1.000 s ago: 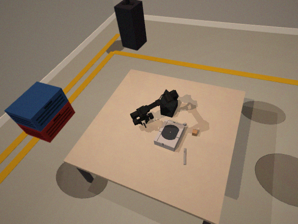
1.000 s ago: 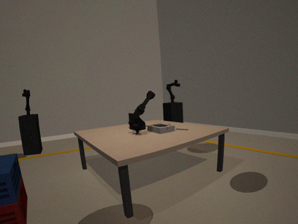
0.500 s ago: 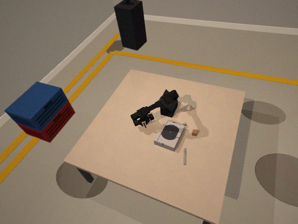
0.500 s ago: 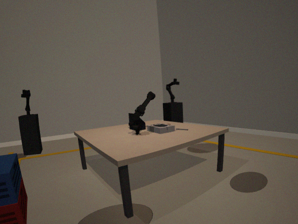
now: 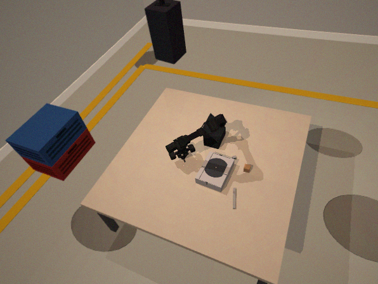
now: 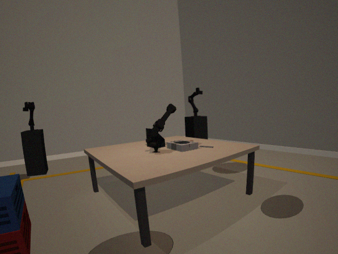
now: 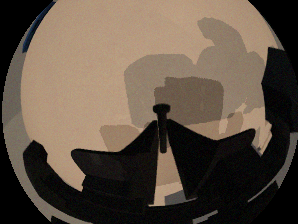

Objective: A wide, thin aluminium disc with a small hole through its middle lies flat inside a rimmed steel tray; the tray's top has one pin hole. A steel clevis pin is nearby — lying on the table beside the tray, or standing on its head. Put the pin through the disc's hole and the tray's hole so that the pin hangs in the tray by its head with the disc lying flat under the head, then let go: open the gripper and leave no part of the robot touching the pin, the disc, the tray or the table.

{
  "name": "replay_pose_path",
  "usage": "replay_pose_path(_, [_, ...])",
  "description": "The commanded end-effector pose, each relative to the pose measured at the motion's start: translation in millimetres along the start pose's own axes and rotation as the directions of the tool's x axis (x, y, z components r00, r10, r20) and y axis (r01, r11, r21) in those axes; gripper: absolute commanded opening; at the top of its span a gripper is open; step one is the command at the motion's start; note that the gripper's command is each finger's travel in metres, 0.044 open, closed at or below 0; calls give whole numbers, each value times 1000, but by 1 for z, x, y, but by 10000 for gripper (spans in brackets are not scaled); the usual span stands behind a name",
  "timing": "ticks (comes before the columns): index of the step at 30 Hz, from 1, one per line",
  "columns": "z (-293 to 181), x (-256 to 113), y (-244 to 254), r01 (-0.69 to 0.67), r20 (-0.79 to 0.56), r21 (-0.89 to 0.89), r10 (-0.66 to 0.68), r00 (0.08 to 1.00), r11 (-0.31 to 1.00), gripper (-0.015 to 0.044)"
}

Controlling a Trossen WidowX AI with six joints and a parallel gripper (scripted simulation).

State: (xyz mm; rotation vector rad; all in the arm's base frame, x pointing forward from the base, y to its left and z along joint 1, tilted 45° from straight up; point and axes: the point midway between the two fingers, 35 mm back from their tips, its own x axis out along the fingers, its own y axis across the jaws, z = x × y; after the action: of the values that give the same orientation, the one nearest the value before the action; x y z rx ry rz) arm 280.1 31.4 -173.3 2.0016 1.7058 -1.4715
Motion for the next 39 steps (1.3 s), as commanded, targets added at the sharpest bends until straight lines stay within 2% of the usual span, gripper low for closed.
replay_pose_path(1, [1, 1, -1, 4, 0, 5, -4, 1000, 1000, 15])
replay_pose_path(10, [1, -2, -1, 3, 1, 4, -3, 1000, 1000, 0])
replay_pose_path(31, [1, -69, 1, -2, 4, 1, 2, 1000, 1000, 0])
replay_pose_path(39, [3, -69, -1, 1, 4, 6, -1, 1000, 1000, 0])
